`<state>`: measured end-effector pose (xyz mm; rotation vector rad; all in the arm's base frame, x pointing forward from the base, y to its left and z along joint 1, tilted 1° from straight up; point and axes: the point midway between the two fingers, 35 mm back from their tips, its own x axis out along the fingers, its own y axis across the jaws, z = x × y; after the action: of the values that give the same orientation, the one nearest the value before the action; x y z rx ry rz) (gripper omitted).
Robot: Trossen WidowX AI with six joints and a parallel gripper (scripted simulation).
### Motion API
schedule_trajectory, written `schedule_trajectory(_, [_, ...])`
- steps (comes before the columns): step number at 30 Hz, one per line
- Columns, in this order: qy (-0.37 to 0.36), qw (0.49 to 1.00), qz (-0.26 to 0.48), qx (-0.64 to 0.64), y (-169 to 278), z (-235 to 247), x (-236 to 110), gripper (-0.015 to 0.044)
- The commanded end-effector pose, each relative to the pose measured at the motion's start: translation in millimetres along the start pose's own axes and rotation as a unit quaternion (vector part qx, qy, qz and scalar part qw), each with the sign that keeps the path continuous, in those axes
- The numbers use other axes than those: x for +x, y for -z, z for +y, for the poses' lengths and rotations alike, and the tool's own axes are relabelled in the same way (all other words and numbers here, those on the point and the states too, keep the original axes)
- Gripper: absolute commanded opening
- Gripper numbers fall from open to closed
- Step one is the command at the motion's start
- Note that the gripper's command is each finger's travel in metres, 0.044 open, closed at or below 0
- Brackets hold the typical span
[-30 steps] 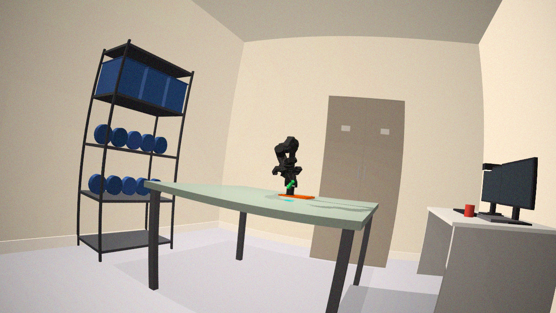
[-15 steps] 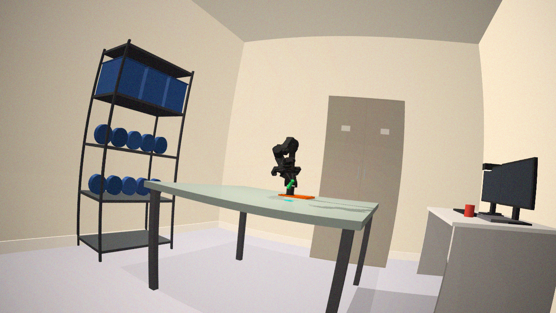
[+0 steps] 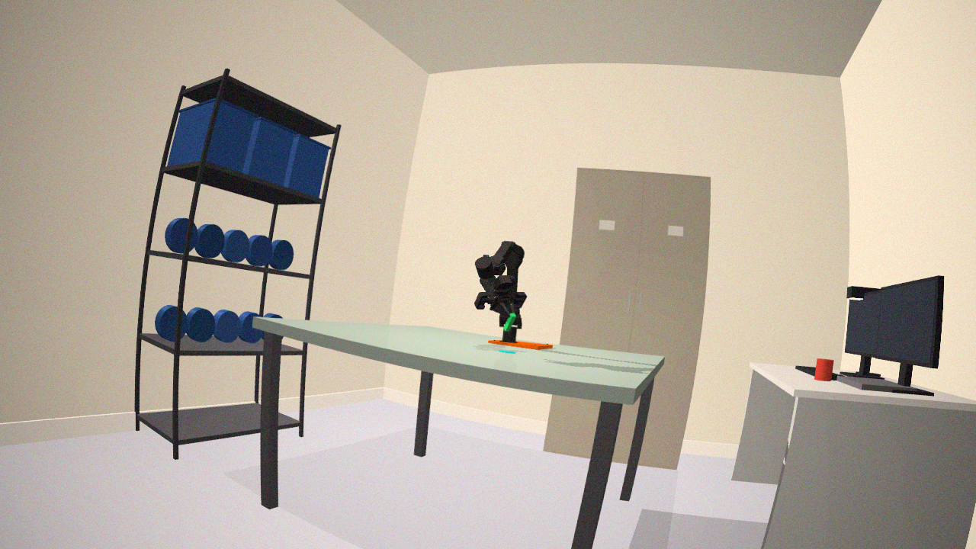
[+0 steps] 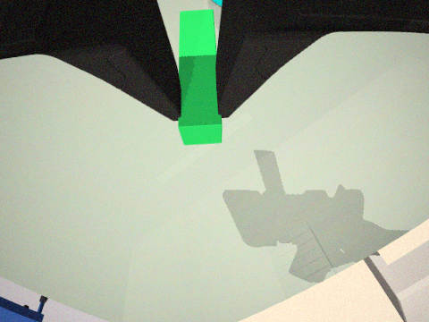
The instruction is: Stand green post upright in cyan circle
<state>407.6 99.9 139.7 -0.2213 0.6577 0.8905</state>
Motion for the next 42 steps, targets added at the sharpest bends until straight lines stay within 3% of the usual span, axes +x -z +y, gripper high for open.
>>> schedule_trajectory(1, [-0.002, 1.000, -0.013, 0.005, 2, 0, -2, 0.0023])
schedule_trajectory(42, [-0.024, 0.991, -0.134, -0.014, 8, 5, -21, 0.0023])
